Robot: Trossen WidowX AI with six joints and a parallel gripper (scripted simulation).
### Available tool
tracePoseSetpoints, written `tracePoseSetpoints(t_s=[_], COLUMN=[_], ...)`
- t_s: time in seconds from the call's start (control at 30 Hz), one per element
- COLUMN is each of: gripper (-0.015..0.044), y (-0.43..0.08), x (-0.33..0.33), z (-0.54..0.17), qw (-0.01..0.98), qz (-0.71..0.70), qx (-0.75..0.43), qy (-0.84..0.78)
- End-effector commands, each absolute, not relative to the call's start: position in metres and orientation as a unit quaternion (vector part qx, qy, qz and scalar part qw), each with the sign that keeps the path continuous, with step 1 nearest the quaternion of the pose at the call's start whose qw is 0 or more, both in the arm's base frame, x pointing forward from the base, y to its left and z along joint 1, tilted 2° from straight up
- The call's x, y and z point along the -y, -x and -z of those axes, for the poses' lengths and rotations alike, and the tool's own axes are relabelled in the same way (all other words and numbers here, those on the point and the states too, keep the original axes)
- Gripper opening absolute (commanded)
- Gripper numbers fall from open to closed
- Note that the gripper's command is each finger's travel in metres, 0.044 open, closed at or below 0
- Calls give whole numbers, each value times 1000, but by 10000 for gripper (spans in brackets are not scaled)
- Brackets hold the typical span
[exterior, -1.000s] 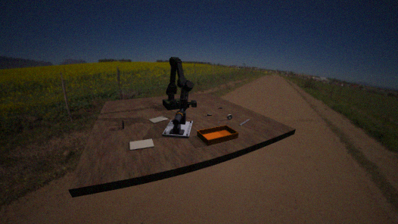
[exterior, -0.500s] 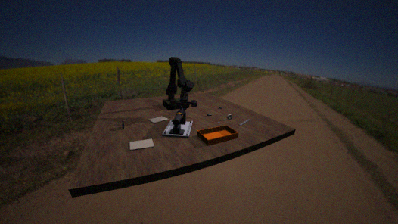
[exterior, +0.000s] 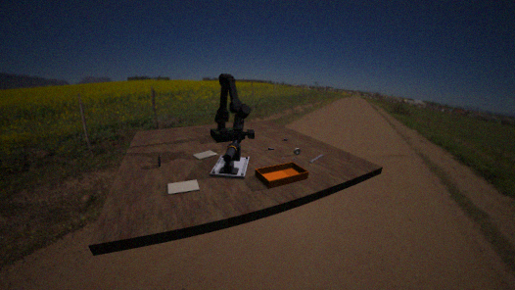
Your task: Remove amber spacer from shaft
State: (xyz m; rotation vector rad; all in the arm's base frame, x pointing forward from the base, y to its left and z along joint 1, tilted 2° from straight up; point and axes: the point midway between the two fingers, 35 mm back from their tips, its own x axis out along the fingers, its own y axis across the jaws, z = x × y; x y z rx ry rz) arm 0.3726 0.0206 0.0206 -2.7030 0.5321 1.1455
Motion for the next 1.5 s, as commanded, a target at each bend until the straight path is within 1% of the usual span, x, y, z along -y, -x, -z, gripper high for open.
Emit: tracePoseSetpoints(t_s=[0.0,1.47], gripper=[0,0], y=[-372,-366], x=[-21,-23], z=[-21,-21], qw=[80,80], qz=[-382,-382], qx=[-179,-179], qy=[903,903])
